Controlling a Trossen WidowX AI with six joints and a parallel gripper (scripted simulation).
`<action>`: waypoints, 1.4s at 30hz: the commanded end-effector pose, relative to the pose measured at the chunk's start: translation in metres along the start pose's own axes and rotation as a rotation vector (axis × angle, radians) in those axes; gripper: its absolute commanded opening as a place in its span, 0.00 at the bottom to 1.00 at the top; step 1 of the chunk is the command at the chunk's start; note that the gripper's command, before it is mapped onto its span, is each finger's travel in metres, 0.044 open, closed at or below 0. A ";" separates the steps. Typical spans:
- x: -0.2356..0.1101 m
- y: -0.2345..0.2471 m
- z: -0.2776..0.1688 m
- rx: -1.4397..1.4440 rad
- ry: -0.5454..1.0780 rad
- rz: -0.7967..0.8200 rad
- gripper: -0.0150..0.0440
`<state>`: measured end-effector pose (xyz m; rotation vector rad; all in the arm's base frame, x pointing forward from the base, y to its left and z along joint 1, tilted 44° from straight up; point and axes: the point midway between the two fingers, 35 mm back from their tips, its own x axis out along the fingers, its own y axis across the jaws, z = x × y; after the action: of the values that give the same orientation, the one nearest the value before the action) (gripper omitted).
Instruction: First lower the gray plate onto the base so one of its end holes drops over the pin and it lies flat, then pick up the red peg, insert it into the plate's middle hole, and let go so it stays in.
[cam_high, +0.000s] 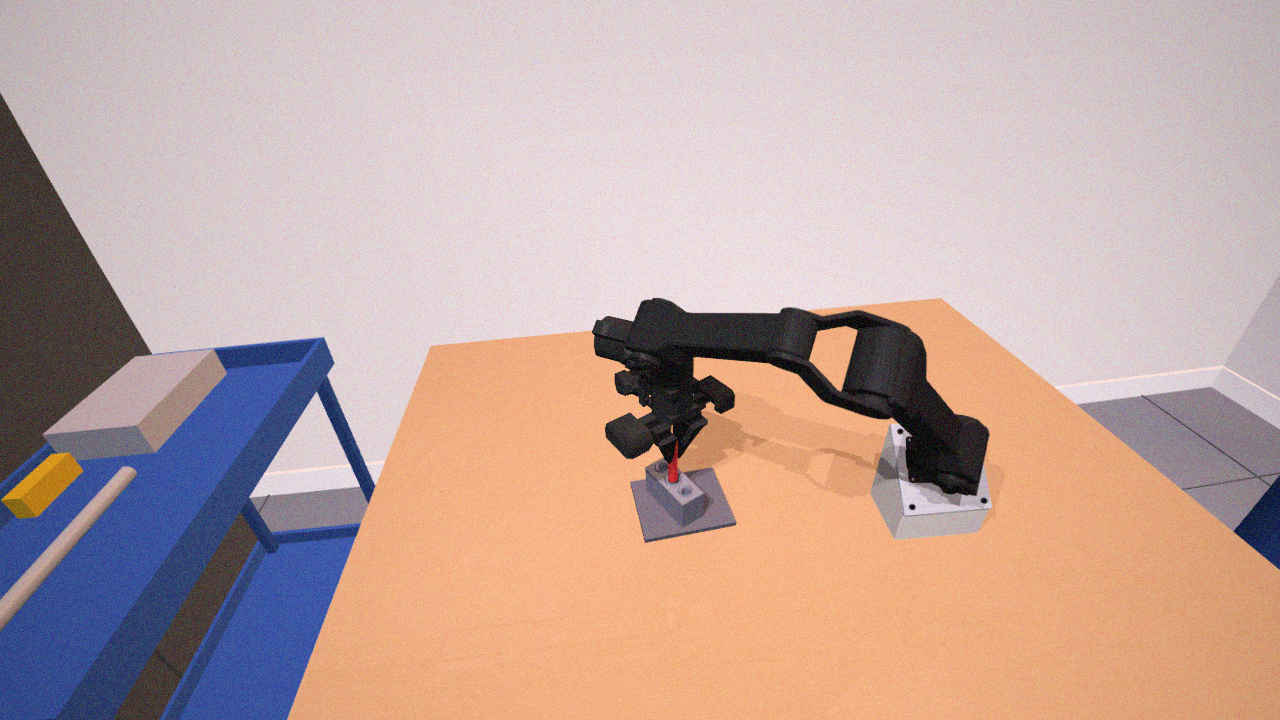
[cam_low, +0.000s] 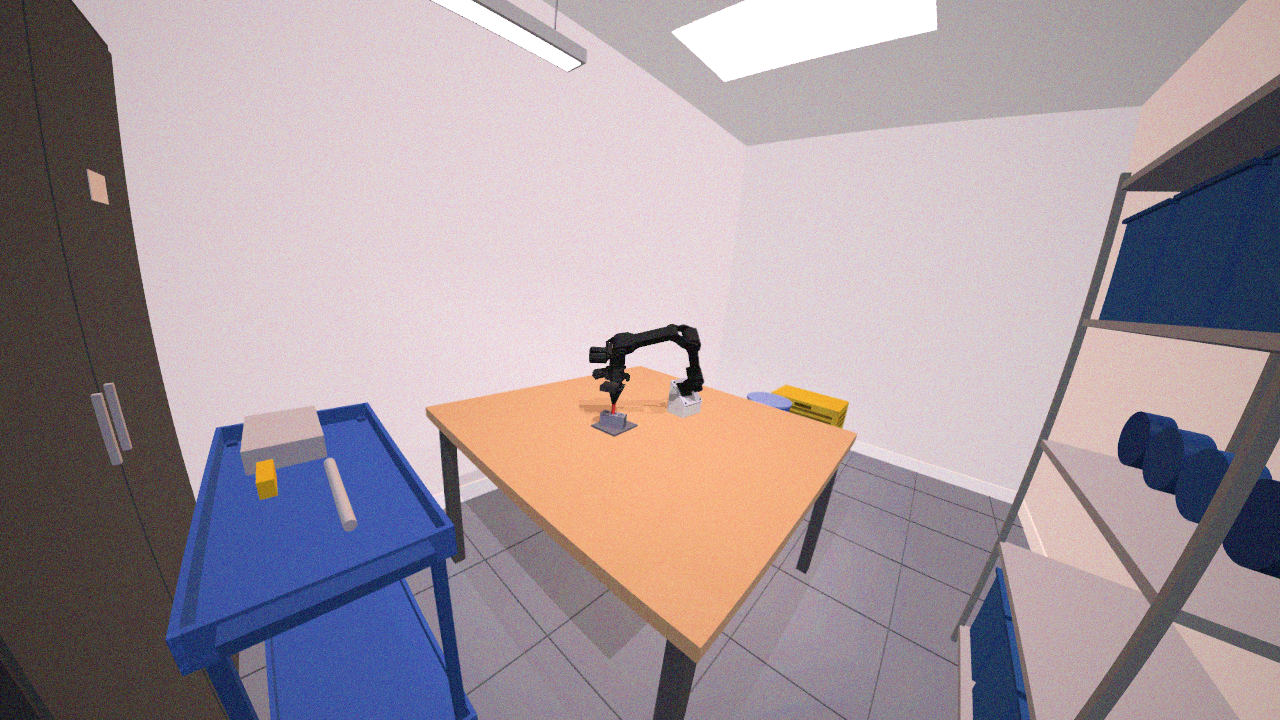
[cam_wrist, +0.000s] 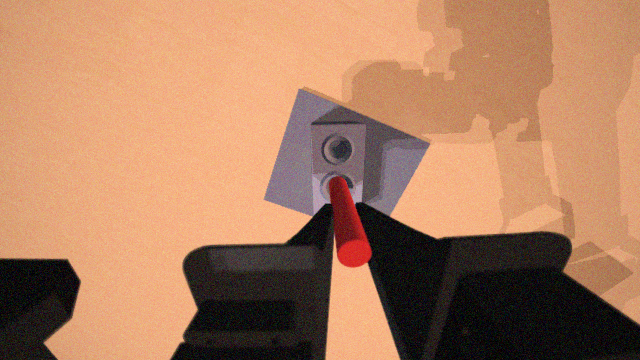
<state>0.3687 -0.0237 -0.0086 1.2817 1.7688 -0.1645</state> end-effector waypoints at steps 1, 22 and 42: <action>0.000 0.000 0.000 -0.001 0.000 0.000 0.25; 0.002 0.001 -0.003 -0.005 -0.002 -0.002 0.25; 0.002 0.001 -0.003 -0.005 -0.002 -0.002 0.51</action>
<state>0.3674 -0.0199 -0.0080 1.2763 1.7677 -0.1623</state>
